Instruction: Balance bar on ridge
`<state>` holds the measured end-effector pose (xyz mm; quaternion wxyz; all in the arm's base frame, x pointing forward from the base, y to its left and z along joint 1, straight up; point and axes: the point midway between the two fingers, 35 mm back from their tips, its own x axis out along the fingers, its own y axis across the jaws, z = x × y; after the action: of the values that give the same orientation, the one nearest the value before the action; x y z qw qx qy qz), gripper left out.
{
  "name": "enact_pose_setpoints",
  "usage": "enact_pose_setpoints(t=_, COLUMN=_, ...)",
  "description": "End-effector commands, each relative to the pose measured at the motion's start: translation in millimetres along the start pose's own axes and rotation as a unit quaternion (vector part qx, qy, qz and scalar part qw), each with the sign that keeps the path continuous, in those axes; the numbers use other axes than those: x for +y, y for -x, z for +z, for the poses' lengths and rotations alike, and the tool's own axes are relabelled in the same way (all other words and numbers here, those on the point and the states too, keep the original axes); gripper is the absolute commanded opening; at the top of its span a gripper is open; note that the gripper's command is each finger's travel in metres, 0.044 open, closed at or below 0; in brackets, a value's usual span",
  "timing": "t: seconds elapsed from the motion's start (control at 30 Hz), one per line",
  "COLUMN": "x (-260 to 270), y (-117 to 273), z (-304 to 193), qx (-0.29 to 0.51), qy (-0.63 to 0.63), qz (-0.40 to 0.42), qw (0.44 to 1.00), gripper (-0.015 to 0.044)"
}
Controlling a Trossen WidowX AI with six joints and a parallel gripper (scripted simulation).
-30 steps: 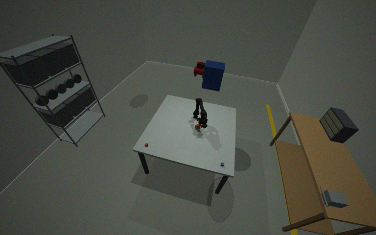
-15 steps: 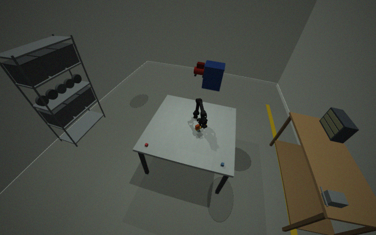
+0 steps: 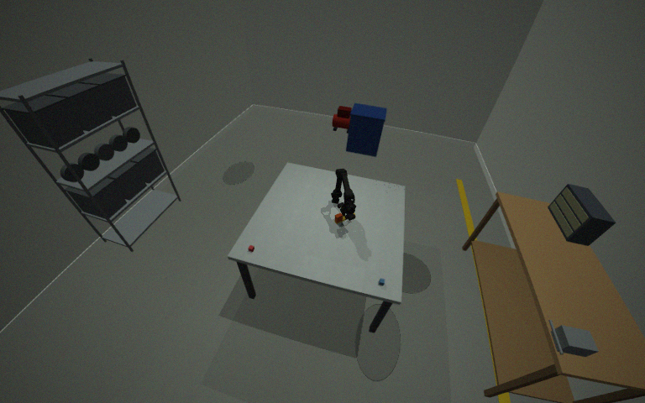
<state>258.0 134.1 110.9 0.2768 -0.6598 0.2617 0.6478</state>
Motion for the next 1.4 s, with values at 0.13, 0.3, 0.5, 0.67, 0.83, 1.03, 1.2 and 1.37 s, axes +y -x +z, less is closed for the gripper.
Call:
enact_pose_setpoints(t=0.13, x=-0.5, y=-0.8, z=-0.5, qx=0.001, qy=-0.001, qz=-0.001, qw=1.000, gripper=0.0000)
enact_pose_setpoints(t=0.3, x=-0.5, y=-1.3, z=-0.5, qx=0.001, qy=-0.001, qz=-0.001, qw=1.000, gripper=0.0000)
enact_pose_setpoints(t=0.5, x=-0.5, y=-1.7, z=-0.6, qx=0.001, qy=-0.001, qz=-0.001, qw=1.000, gripper=0.0000)
enact_pose_setpoints(t=0.67, x=-0.5, y=-2.1, z=-0.6, qx=0.001, qy=-0.001, qz=-0.001, qw=1.000, gripper=0.0000)
enact_pose_setpoints(t=0.83, x=-0.5, y=-2.6, z=-0.6, qx=0.001, qy=-0.001, qz=-0.001, qw=1.000, gripper=0.0000)
enact_pose_setpoints(t=1.03, x=-0.5, y=-3.0, z=-0.7, qx=0.001, qy=-0.001, qz=-0.001, qw=1.000, gripper=0.0000)
enact_pose_setpoints(t=1.2, x=-0.5, y=-3.5, z=-0.7, qx=0.001, qy=-0.001, qz=-0.001, qw=1.000, gripper=0.0000)
enact_pose_setpoints(t=1.37, x=-0.5, y=-4.0, z=-0.7, qx=0.001, qy=-0.001, qz=-0.001, qw=1.000, gripper=0.0000)
